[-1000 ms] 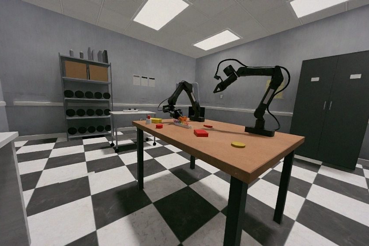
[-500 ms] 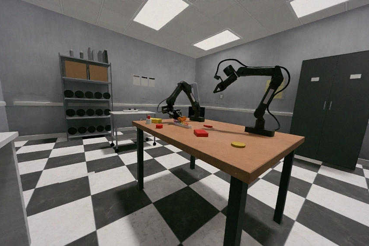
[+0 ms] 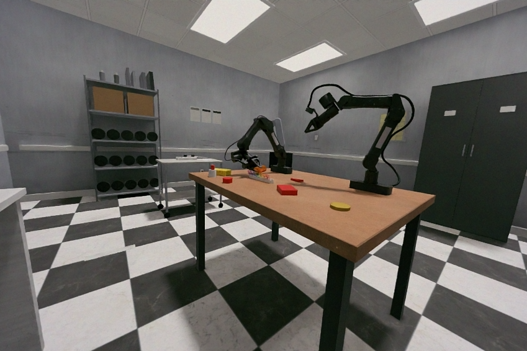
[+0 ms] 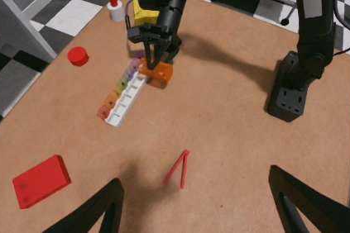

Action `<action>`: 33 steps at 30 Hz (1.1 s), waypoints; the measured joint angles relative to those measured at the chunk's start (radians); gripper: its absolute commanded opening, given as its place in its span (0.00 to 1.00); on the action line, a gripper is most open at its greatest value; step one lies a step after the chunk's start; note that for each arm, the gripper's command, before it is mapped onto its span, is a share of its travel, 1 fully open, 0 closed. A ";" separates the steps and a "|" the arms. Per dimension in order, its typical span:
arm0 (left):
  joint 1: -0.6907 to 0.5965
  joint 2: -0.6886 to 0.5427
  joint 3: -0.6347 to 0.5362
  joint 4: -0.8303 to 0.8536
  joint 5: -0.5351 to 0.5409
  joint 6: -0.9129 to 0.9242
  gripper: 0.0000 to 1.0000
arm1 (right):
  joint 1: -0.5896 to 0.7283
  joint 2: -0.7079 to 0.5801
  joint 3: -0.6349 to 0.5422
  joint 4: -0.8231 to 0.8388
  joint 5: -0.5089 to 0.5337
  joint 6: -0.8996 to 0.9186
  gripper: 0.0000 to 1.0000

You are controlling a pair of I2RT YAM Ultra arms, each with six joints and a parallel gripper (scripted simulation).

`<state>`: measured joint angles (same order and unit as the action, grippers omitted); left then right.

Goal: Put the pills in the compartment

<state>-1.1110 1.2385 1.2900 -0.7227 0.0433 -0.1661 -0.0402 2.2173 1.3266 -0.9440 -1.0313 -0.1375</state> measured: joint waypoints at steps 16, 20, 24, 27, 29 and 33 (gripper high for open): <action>0.000 0.000 0.000 0.000 0.000 0.000 1.00 | 0.006 0.035 0.063 -0.076 0.002 0.004 0.36; 0.000 0.000 0.000 0.000 0.000 0.000 1.00 | 0.006 0.035 0.063 -0.079 0.002 0.004 0.36; 0.000 0.000 0.000 0.000 0.000 0.000 1.00 | 0.006 0.037 0.067 -0.088 0.002 0.004 0.36; 0.000 0.000 0.000 0.000 0.000 0.000 1.00 | 0.006 0.055 0.097 -0.113 0.003 0.008 0.36; 0.000 0.000 0.000 0.000 0.000 0.000 1.00 | 0.006 0.064 0.109 -0.121 0.003 0.009 0.36; 0.000 0.000 0.000 0.000 0.000 0.000 1.00 | 0.006 0.066 0.113 -0.137 0.004 0.009 0.36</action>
<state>-1.1110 1.2385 1.2900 -0.7227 0.0433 -0.1661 -0.0345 2.2837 1.4395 -1.0809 -1.0271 -0.1287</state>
